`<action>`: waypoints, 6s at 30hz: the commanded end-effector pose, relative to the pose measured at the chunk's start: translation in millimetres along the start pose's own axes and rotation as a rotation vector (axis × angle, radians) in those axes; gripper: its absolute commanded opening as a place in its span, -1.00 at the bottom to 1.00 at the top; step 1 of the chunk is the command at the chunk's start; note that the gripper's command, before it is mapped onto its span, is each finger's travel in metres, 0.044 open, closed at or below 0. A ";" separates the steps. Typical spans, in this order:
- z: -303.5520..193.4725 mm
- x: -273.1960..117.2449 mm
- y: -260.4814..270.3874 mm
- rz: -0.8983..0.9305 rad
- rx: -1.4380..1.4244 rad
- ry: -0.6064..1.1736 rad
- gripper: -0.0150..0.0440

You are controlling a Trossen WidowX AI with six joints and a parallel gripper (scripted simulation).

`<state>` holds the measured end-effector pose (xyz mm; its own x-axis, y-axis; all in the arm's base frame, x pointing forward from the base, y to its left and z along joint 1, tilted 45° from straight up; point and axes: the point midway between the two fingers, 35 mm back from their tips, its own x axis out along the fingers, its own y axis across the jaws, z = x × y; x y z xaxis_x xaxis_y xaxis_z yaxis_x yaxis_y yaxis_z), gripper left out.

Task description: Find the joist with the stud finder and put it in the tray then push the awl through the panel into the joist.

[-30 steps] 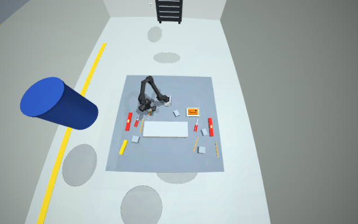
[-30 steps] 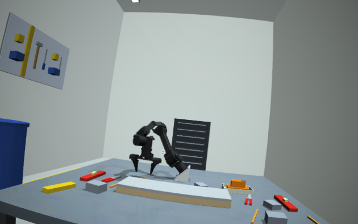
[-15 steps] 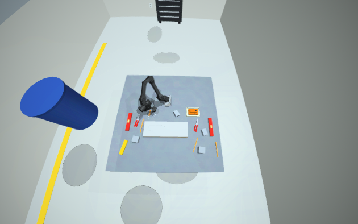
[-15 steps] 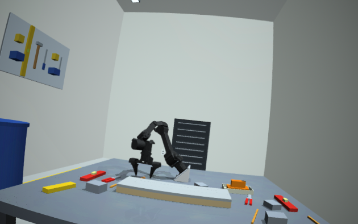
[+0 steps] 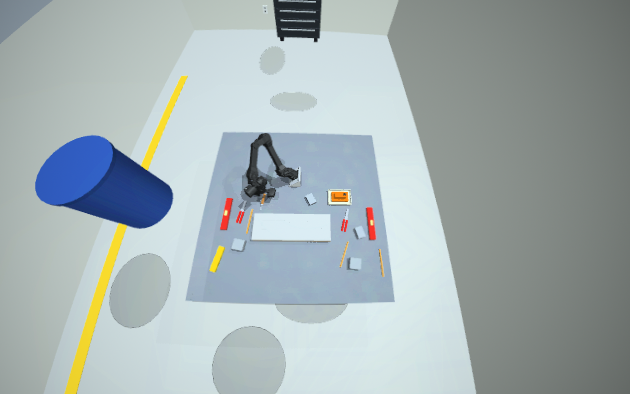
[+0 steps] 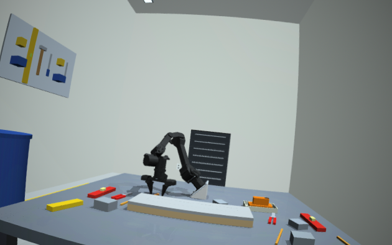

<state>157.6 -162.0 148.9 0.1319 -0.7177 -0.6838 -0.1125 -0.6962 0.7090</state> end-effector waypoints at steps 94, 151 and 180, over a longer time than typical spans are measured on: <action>-81.2 -119.9 -18.8 0.499 -1.678 0.735 -0.49; -132.7 -205.2 -37.1 1.878 -2.629 0.638 -0.49; -177.6 -192.3 -136.1 1.914 -2.906 1.267 -0.49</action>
<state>317.0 64.8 223.2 0.7266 0.3043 -0.6159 -0.6421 0.6195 -0.4515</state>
